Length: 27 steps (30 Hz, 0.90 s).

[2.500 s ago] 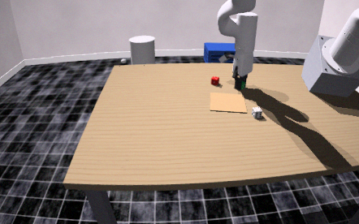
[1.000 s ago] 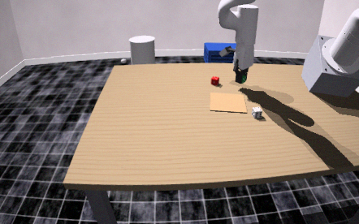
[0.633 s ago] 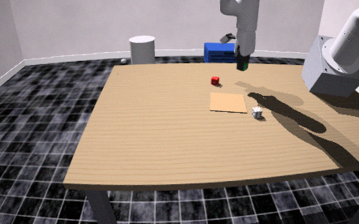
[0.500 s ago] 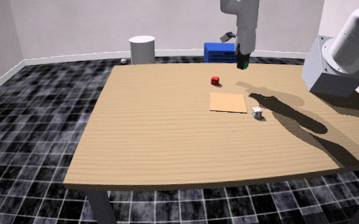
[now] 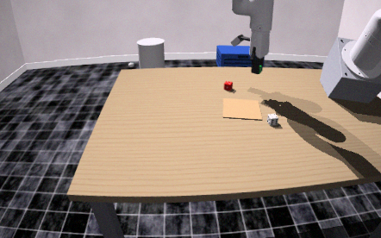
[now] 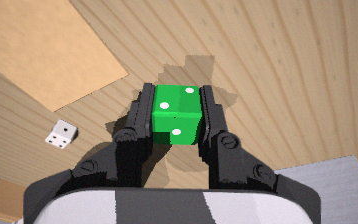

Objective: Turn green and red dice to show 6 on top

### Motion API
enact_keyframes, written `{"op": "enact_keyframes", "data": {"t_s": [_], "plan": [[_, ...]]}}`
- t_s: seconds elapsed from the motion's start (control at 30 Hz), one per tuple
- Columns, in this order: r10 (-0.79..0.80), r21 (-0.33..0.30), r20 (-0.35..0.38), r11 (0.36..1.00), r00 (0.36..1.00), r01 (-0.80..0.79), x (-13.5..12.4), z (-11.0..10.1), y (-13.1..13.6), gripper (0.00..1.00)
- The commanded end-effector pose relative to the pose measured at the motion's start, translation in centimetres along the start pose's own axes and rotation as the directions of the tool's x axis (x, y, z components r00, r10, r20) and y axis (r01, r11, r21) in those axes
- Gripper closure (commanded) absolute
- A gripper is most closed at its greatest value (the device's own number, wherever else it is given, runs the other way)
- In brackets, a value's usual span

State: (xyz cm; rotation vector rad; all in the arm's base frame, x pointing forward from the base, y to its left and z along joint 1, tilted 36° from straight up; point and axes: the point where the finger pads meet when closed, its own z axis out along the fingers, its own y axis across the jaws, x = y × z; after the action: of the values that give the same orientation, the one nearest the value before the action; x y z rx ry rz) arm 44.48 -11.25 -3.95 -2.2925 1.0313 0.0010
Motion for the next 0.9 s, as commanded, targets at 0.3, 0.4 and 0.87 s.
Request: {"op": "enact_keyframes", "data": {"t_s": [0.3, 0.4, 0.87], "plan": [[-0.394, 0.001, -0.011, 0.919, 0.919, 0.394, 0.53, 0.80, -0.40, 0.73], [-0.459, 0.001, -0.011, 0.888, 0.888, 0.459, 0.61, 0.95, -0.47, 0.73], [-0.491, 0.006, -0.082, 0.870, 0.867, 0.493, 0.62, 1.05, -0.61, 0.73]]}}
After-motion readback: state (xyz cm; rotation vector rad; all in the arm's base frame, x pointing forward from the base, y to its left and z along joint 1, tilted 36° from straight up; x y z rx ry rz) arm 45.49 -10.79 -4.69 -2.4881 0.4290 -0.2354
